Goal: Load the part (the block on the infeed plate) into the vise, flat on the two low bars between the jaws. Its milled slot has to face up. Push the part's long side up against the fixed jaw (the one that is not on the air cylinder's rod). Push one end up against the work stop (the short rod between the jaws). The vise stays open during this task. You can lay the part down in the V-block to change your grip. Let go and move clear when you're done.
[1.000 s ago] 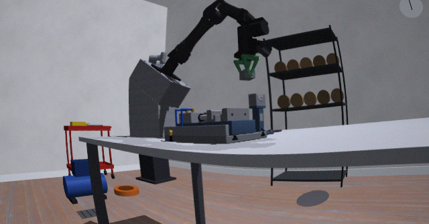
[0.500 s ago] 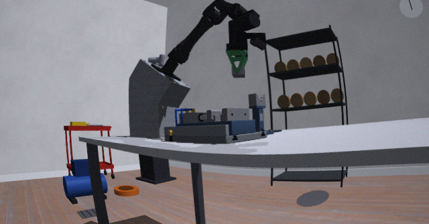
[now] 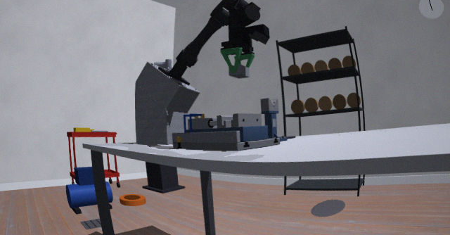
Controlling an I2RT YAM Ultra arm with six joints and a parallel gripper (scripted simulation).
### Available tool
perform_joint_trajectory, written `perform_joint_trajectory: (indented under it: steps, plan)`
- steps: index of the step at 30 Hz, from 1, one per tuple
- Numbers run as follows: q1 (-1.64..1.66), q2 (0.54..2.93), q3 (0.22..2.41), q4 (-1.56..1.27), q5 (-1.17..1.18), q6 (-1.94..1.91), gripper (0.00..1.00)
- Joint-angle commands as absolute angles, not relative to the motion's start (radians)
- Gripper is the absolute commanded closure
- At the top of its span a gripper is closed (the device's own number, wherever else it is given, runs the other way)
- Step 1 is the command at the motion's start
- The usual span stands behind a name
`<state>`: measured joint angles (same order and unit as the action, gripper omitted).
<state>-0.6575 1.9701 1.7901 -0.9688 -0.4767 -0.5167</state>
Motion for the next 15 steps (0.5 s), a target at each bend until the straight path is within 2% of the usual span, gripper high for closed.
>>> perform_joint_trajectory:
  steps: [1, 15]
  plan:
    - [-0.705, 1.981, 1.842, -0.993, -0.507, -0.438, 1.0]
    - [-0.76, 2.007, 1.884, -1.014, -0.535, -0.349, 1.0]
